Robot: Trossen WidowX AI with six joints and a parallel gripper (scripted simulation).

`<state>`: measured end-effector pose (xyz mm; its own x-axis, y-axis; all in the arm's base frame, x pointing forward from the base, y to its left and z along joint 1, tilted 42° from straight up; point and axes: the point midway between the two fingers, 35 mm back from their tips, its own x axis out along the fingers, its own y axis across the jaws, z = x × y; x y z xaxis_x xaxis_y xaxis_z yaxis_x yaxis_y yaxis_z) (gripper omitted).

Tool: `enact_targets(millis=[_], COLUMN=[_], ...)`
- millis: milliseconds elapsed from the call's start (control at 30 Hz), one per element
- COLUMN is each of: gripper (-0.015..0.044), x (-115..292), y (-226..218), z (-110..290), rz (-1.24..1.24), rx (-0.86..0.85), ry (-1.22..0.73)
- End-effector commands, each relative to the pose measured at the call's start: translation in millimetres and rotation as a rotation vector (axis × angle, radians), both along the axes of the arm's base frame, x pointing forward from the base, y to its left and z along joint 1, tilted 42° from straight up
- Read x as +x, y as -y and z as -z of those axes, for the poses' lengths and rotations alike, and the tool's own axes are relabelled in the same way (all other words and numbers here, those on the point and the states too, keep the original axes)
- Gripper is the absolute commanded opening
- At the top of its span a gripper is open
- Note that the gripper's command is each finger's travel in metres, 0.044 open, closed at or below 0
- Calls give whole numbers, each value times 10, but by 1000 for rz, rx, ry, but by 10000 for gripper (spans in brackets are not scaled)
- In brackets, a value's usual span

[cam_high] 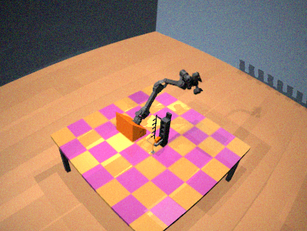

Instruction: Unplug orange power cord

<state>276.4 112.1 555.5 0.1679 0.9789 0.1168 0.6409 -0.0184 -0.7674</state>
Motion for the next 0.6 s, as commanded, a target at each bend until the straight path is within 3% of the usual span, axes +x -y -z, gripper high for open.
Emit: enact_targets(millis=[0, 267, 567], gripper=[374, 164, 160], x=[25, 902, 1700], y=[9, 385, 976], z=[9, 437, 1158], rz=[3, 101, 239], rx=[5, 226, 574], ry=[-11, -555, -1214])
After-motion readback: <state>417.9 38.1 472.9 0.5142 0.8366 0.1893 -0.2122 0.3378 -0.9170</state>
